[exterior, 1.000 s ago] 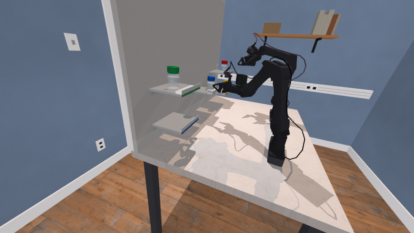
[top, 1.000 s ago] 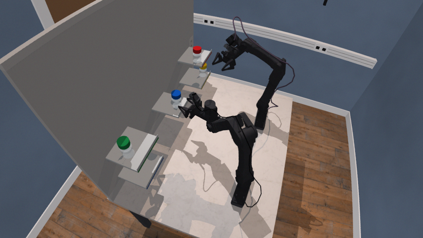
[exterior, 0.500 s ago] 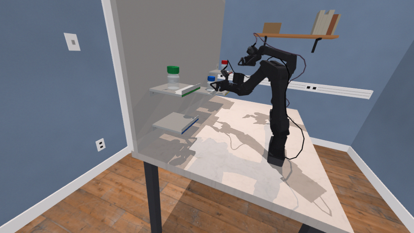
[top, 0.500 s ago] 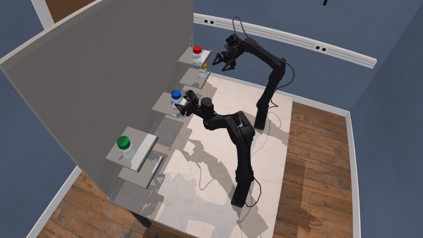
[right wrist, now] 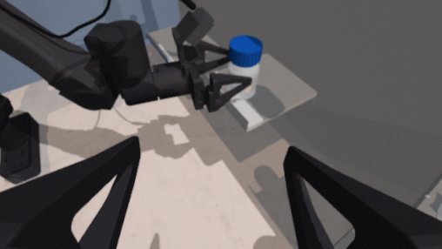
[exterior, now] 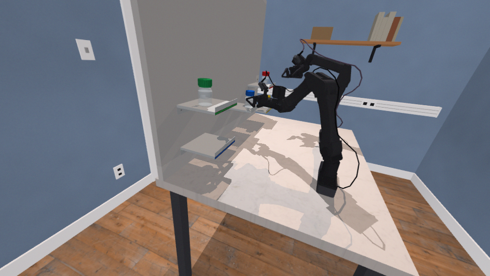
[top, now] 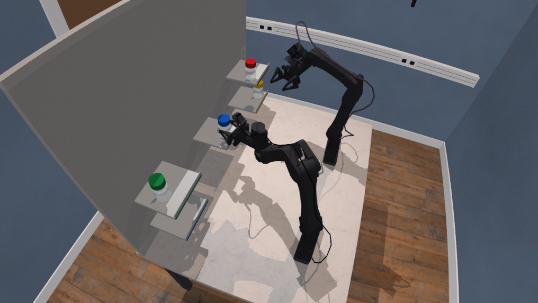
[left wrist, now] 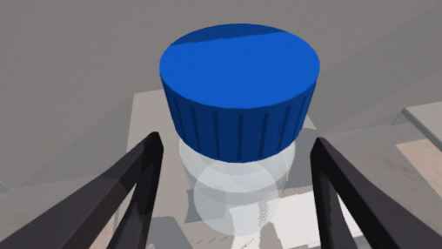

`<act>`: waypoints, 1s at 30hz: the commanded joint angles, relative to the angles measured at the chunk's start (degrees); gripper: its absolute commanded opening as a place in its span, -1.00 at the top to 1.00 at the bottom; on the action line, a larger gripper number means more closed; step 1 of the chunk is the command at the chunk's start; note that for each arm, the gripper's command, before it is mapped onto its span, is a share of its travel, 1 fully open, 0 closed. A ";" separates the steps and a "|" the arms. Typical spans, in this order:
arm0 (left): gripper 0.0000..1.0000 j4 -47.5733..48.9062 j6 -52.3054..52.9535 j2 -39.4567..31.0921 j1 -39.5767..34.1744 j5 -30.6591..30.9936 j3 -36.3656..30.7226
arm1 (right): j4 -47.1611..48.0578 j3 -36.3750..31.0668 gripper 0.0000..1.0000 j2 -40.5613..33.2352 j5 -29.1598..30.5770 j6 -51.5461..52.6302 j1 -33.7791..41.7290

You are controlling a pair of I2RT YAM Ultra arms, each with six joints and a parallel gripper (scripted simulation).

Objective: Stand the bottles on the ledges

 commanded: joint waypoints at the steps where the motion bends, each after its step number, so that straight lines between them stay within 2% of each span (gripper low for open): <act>1: -0.62 -0.73 -0.42 0.18 0.64 0.93 2.47 | -1.30 1.55 -0.77 0.53 -1.45 -0.35 -0.46; 7: -0.62 -1.10 -0.42 0.43 0.84 1.13 3.55 | -1.30 1.56 -0.77 0.53 -1.45 -0.35 -0.46; 8: -0.45 -1.11 -0.42 0.35 0.82 1.13 3.56 | -1.30 1.56 -0.77 0.53 -1.45 -0.35 -0.46; 10: -0.45 -0.61 -0.41 0.34 0.77 1.14 3.55 | -1.30 1.56 -0.77 0.53 -1.45 -0.35 -0.46; 11: -0.36 -0.61 -0.41 0.34 0.77 1.14 3.55 | -1.30 1.56 -0.77 0.53 -1.45 -0.35 -0.46; 16: -0.28 -0.42 -0.12 0.40 0.48 0.65 3.00 | -1.43 1.02 -0.77 0.06 -1.45 -0.43 -0.15; 17: -0.19 -0.42 -0.12 0.40 0.48 0.65 3.00 | -1.43 1.02 -0.77 0.06 -1.45 -0.44 -0.15; 21: -0.19 -0.16 -0.11 -0.32 0.61 0.85 2.71 | -1.45 1.03 -0.77 0.07 -1.45 -0.45 -0.15; 22: -0.11 -0.16 -0.11 -0.32 0.61 0.85 2.71 | -1.45 1.03 -0.77 0.07 -1.45 -0.45 -0.15; 27: -0.02 -0.16 -0.11 -0.32 0.61 0.85 2.71 | -1.46 1.03 -0.77 0.07 -1.45 -0.46 -0.15; 30: 0.66 -0.34 -0.12 0.22 0.43 0.60 2.74 | -1.46 1.03 -0.77 0.07 -1.45 -0.46 -0.15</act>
